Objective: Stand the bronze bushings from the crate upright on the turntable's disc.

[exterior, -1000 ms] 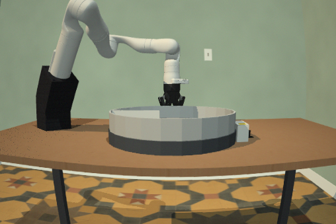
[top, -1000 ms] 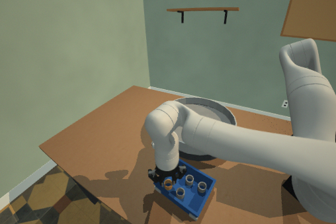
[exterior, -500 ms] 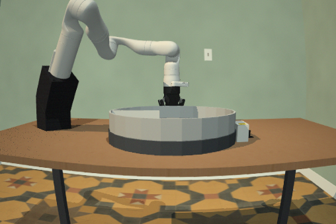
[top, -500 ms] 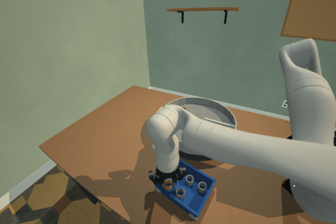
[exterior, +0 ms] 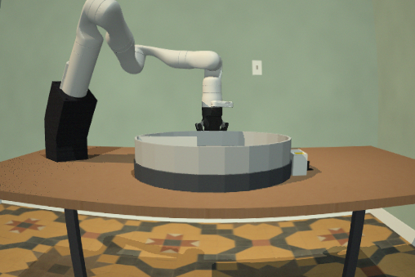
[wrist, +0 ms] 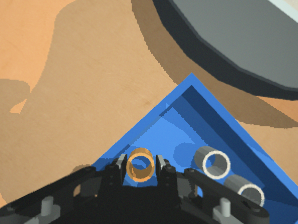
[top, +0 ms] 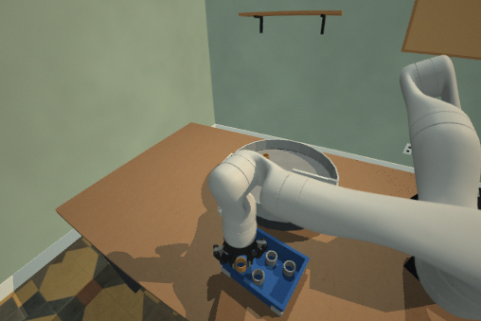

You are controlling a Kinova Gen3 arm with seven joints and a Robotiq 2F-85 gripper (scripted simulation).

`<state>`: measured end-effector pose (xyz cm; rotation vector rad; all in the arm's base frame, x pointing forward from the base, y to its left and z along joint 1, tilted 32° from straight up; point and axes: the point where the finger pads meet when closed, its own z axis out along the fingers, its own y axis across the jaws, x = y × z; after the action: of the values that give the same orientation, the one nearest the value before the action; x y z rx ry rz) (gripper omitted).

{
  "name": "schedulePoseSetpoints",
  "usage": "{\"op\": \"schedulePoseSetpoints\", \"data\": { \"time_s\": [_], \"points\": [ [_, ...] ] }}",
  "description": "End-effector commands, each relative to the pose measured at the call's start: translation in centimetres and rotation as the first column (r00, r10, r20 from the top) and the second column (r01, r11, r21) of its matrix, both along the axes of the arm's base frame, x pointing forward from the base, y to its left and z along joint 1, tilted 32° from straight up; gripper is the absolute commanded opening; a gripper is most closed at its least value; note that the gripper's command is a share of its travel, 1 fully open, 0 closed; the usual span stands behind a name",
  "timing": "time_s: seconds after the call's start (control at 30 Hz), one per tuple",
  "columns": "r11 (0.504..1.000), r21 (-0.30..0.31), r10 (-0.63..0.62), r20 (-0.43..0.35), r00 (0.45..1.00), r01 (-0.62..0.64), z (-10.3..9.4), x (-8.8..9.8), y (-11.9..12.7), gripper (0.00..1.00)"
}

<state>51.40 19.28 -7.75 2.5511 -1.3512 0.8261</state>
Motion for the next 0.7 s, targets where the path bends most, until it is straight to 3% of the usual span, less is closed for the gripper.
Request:
{"op": "schedulePoseSetpoints", "data": {
  "time_s": [0.0, 0.47, 0.5, 0.67],
  "points": [
    [1.0, 0.008, -0.005, 0.01, 1.0, 0.005, -0.07, 0.28, 0.12, 0.39],
    [1.0, 0.008, -0.005, 0.01, 1.0, 0.005, -0.07, 0.28, 0.12, 0.39],
    [1.0, 0.008, -0.005, 0.01, 1.0, 0.005, -0.07, 0.28, 0.12, 0.0],
    [1.0, 0.008, -0.005, 0.01, 1.0, 0.005, -0.07, 0.28, 0.12, 0.0]
  ]
}}
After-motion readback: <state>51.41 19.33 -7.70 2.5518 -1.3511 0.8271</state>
